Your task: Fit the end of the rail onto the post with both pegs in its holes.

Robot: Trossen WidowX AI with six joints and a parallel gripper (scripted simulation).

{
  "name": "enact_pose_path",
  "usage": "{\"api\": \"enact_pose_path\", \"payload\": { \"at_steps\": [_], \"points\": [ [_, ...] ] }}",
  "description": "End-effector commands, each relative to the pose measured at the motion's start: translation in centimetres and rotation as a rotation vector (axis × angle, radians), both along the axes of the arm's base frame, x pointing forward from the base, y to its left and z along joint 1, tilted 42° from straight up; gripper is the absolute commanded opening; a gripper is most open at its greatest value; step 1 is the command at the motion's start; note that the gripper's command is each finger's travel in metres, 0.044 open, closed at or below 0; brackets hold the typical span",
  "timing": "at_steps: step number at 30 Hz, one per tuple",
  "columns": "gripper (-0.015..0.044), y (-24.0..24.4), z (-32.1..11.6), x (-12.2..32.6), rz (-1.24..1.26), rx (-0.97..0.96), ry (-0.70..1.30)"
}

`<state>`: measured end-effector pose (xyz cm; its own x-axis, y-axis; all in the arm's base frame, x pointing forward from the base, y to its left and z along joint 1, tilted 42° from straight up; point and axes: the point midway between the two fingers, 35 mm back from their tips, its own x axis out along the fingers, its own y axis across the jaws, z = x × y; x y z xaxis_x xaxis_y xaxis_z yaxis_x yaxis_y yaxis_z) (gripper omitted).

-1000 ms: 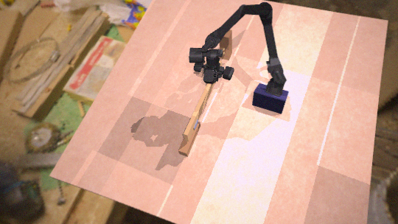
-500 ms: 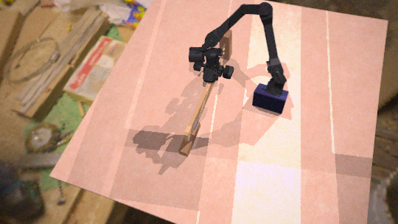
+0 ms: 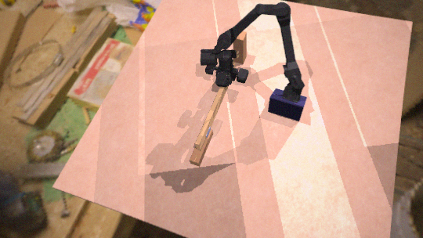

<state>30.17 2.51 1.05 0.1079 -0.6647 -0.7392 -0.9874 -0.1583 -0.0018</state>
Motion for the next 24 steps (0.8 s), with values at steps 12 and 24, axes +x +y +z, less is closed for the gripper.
{"api": "enact_pose_path", "payload": {
  "at_steps": [12, 24],
  "points": [
    [0.0, 0.96, 0.64, 0.02, 0.003, 0.02, -0.002],
    [0.0, 1.04, 0.74, -0.01, 0.003, 0.02, -0.002]
  ]
}}
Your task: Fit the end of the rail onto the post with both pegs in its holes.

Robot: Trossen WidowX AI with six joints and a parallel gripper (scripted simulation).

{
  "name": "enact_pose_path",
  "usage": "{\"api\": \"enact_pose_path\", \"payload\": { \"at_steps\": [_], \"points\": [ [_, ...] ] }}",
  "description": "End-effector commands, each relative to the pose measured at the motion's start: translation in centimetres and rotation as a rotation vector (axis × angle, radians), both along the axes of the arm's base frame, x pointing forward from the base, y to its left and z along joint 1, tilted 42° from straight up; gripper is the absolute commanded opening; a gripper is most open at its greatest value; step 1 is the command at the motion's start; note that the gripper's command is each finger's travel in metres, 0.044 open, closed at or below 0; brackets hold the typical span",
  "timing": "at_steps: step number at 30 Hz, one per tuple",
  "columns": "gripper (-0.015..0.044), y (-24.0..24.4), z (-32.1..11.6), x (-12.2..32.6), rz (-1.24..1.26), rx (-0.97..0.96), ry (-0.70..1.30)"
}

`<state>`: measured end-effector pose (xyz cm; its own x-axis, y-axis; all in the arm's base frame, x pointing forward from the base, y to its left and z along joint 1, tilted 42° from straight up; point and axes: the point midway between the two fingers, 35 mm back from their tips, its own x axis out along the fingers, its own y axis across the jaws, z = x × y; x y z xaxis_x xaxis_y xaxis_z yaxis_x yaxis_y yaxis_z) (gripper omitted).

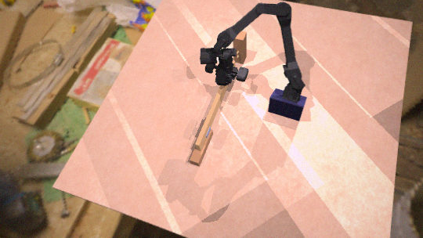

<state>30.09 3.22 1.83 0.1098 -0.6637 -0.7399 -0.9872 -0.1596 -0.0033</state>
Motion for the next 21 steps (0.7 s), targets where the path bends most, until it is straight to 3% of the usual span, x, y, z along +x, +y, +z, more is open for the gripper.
{"api": "enact_pose_path", "payload": {
  "at_steps": [1, 21],
  "points": [
    [0.0, 0.3, -0.08, 0.07, 0.002, 0.019, -0.001],
    [0.0, 0.17, -0.21, -0.03, 0.002, 0.019, -0.001]
  ]
}}
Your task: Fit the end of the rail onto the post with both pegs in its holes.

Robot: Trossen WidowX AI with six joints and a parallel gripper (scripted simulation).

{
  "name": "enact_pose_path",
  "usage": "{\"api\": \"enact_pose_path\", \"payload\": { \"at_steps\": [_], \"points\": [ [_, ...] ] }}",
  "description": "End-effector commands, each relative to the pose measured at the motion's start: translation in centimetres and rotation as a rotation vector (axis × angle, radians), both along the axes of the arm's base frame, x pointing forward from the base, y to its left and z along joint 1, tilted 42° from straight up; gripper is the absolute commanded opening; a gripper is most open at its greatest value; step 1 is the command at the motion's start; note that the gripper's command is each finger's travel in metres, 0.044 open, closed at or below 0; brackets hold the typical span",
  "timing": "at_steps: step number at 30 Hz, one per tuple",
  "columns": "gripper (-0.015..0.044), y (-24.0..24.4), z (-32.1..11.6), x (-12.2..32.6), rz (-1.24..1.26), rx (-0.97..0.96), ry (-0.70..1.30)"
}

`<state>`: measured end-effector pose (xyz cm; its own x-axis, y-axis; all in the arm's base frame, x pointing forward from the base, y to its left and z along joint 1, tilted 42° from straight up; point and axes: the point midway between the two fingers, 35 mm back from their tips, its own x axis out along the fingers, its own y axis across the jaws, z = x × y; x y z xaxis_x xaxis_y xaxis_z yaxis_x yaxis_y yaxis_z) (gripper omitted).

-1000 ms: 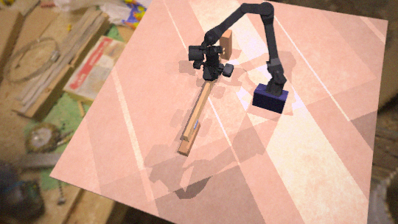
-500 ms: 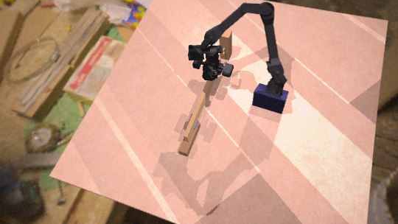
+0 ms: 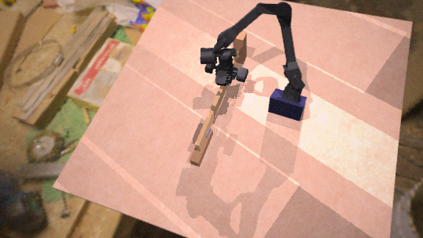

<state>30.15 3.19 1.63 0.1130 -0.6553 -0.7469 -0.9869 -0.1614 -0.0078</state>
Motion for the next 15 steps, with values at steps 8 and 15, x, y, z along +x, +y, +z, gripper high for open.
{"api": "enact_pose_path", "payload": {
  "at_steps": [8, 15],
  "points": [
    [0.0, 0.12, -0.08, -0.14, 0.0, 0.008, 0.002],
    [0.0, 0.07, -0.13, -0.15, 0.0, 0.008, 0.002]
  ]
}}
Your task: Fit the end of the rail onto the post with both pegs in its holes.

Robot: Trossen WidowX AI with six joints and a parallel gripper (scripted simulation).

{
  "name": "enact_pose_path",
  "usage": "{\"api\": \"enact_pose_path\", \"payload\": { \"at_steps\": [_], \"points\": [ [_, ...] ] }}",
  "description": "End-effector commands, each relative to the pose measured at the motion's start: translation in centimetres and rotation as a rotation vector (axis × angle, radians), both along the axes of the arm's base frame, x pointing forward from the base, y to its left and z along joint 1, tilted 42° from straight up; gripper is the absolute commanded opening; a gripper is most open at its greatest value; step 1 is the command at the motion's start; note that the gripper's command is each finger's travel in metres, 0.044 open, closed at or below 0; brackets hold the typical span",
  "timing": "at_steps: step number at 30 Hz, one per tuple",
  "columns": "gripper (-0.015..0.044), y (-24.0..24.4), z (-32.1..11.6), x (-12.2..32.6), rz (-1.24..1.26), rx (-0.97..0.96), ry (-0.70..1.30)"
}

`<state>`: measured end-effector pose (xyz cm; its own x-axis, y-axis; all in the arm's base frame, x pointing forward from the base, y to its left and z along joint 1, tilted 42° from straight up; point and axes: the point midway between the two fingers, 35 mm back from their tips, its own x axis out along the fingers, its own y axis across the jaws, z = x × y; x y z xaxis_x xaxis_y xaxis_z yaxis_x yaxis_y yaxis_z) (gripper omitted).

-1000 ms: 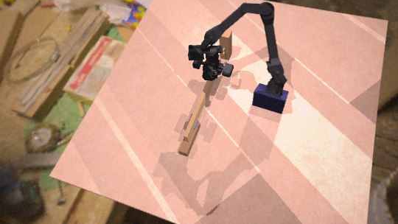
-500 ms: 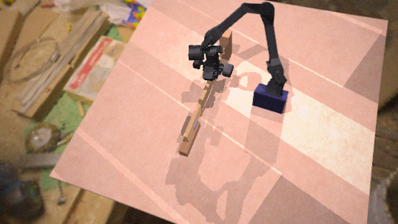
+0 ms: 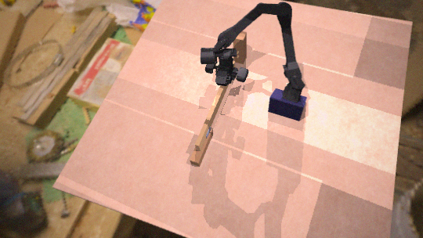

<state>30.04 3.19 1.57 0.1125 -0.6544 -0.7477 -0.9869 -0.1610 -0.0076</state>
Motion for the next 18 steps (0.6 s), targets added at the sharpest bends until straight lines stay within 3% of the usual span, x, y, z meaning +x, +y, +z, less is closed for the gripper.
{"api": "enact_pose_path", "payload": {
  "at_steps": [1, 18],
  "points": [
    [0.0, 0.08, -0.07, -0.04, 0.0, 0.006, 0.001],
    [0.0, -0.2, 0.28, 0.03, 0.0, 0.006, 0.001]
  ]
}}
